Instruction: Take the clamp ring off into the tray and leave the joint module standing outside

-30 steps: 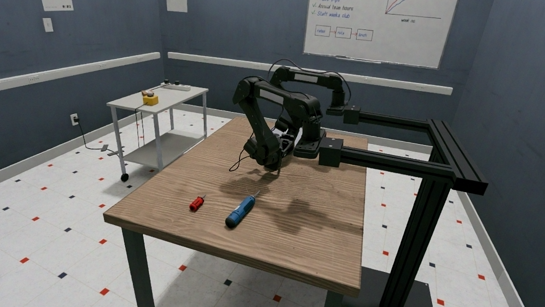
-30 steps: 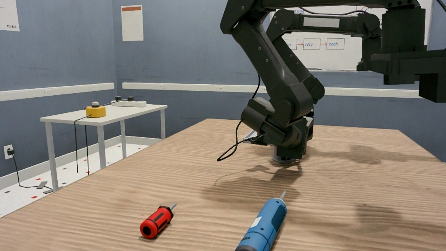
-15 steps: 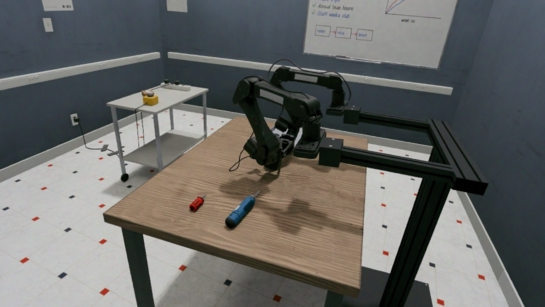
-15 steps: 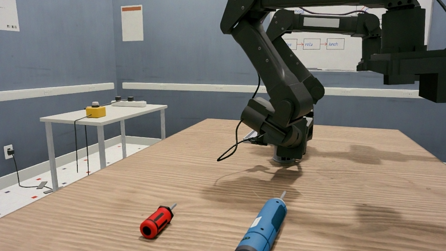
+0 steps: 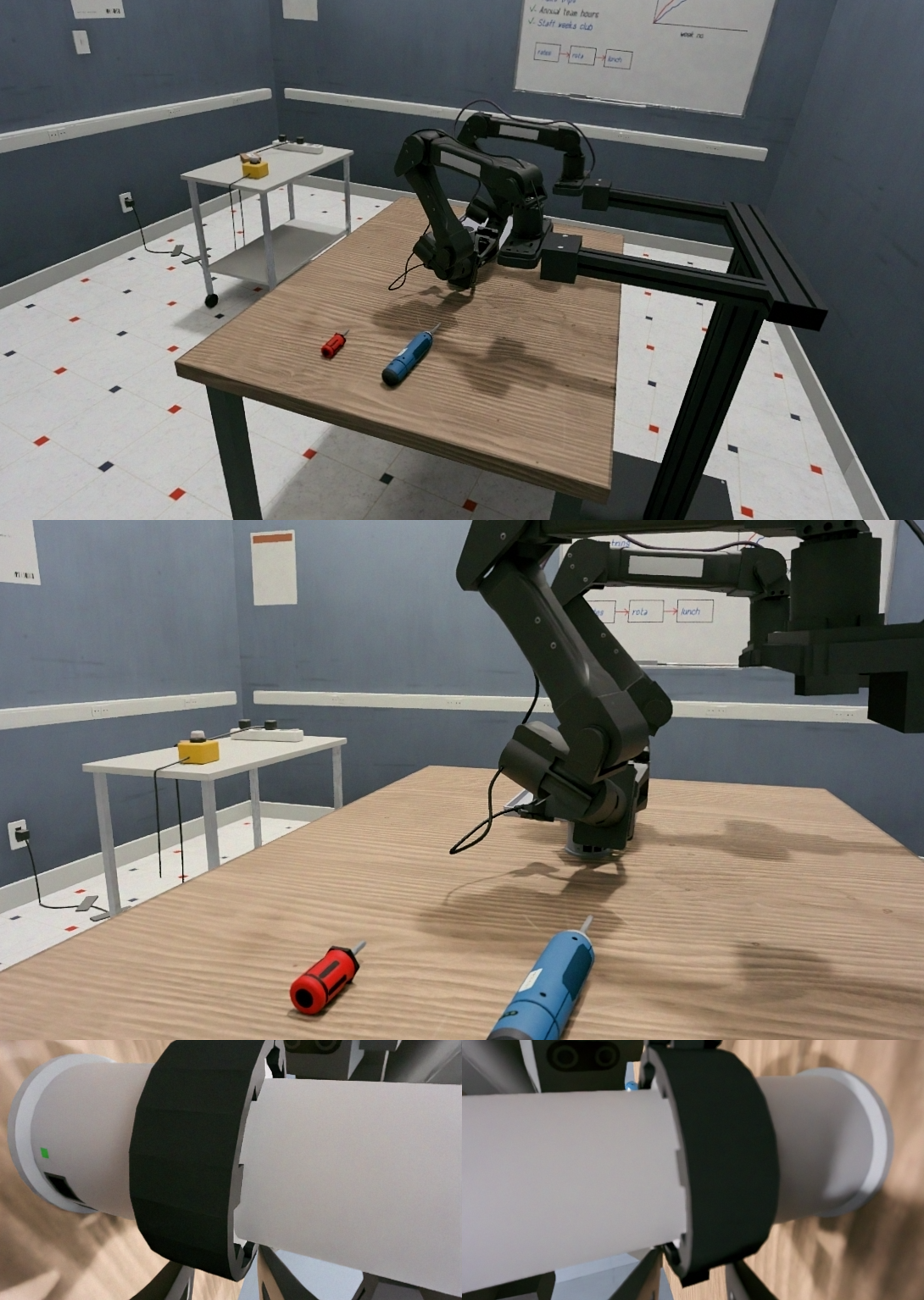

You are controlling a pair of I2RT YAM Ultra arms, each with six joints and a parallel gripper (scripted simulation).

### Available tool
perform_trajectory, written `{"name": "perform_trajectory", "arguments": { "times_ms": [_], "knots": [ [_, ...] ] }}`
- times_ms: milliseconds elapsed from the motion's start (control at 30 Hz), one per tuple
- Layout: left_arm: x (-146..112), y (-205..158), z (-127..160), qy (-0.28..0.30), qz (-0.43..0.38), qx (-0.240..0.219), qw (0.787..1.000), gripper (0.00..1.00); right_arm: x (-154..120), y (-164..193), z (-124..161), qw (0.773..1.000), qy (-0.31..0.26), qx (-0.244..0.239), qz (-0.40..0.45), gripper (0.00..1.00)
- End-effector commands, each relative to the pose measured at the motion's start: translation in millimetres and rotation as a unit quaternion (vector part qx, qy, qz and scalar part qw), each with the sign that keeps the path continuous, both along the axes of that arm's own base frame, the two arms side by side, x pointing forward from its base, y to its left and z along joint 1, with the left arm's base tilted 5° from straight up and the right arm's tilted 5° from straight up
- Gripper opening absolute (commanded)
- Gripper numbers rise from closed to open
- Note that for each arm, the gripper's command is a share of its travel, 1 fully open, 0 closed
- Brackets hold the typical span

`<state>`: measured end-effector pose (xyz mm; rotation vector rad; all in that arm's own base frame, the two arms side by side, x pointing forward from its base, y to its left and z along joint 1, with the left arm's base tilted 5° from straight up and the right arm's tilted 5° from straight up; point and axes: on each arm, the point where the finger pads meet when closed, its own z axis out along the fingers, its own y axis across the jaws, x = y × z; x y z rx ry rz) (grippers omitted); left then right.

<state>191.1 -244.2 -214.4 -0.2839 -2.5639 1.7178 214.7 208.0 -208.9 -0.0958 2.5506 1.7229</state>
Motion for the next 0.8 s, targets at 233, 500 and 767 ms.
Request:
{"name": "perform_trajectory", "arguments": {
  "times_ms": [233, 500, 767],
  "knots": [
    [1.3, -3.2, 2.7, -0.011, -0.005, -0.004, 1.0, 0.3, -8.1, 1.9, -4.9, 1.0, 0.004, 0.003, 0.011, 0.3],
    [1.3, -3.2, 2.7, -0.011, -0.005, -0.004, 1.0, 0.3, -7.6, 2.2, -5.6, 1.0, 0.004, 0.004, 0.012, 0.3],
    [1.3, -3.2, 2.7, -0.011, -0.005, -0.004, 1.0, 0.3, -5.5, 0.6, -1.5, 1.0, 0.001, 0.001, 0.006, 0.3]
  ]
}}
